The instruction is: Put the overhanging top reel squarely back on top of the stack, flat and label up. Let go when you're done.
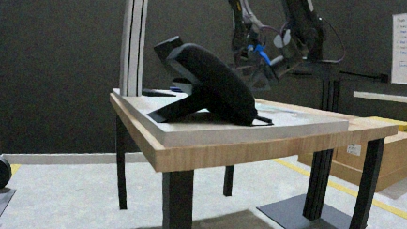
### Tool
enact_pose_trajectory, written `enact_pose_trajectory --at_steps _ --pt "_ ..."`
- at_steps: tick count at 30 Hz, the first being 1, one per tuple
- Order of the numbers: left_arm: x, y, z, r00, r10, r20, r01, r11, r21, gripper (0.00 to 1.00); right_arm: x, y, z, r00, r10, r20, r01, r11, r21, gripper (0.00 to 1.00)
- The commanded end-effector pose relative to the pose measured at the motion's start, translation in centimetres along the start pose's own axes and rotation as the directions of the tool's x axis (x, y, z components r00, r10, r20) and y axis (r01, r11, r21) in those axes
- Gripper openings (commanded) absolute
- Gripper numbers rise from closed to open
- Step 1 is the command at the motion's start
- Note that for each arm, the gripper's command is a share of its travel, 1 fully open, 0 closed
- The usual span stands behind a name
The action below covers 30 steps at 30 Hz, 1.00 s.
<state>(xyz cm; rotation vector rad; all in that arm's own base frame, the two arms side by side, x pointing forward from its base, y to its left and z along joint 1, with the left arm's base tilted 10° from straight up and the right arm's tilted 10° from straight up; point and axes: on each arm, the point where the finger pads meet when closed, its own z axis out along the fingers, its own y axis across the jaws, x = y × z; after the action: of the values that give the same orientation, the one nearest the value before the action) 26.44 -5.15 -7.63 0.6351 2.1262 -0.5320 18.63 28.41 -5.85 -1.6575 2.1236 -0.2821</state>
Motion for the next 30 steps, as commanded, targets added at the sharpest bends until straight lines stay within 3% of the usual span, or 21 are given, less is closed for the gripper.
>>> enact_pose_trajectory --at_steps 1,18,27,30 --pt "-0.2 -0.1 0.0 1.000 0.009 0.007 -0.009 1.000 0.002 1.00 -0.5 -0.1 -0.3 1.000 0.003 0.016 -0.003 1.000 0.004 1.00" --pt "-0.2 -0.1 0.0 1.000 0.009 0.007 -0.009 1.000 0.002 1.00 -0.5 -0.1 -0.3 1.000 0.003 0.016 -0.003 1.000 0.004 1.00" --pt "-1.1 -1.1 0.7 0.999 0.027 0.019 -0.027 1.000 0.003 1.00 1.4 -2.0 0.4 0.996 0.077 -0.037 -0.078 0.996 -0.040 0.00" --pt "-1.7 -2.3 1.4 0.999 0.043 0.022 -0.044 0.999 0.022 1.00 2.8 -3.8 1.0 0.986 0.148 -0.071 -0.152 0.987 -0.055 0.00"
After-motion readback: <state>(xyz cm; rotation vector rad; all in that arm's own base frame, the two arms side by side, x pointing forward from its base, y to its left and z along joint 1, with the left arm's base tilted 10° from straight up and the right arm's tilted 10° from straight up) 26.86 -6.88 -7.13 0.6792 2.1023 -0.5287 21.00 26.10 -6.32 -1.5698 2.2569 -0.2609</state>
